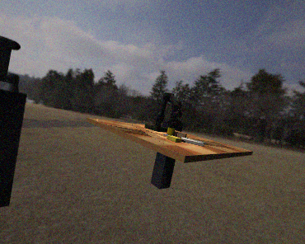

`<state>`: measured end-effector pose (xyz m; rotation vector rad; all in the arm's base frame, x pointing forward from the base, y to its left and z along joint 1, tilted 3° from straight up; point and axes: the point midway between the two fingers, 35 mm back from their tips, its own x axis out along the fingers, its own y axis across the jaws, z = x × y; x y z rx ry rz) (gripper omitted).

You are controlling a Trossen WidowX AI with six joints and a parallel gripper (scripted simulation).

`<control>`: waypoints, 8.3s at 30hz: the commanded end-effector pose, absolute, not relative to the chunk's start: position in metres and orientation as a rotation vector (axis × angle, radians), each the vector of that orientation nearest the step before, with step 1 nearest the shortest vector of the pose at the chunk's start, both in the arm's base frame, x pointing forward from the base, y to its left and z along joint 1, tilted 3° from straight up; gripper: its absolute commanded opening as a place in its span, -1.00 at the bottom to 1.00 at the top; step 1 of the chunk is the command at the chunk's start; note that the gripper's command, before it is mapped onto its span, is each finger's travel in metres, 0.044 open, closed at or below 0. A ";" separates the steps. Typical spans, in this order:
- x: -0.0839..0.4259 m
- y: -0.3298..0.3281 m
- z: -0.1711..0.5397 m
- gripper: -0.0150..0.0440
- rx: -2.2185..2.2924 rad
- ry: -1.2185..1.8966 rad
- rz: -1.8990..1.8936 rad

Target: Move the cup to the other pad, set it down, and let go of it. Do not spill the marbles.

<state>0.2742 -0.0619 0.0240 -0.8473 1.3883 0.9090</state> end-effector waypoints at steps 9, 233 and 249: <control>0.279 -0.065 0.068 -0.49 -0.855 1.374 0.903; 0.256 0.119 0.063 0.01 -0.843 1.363 0.917; 0.253 0.115 0.075 0.27 -0.840 1.372 0.910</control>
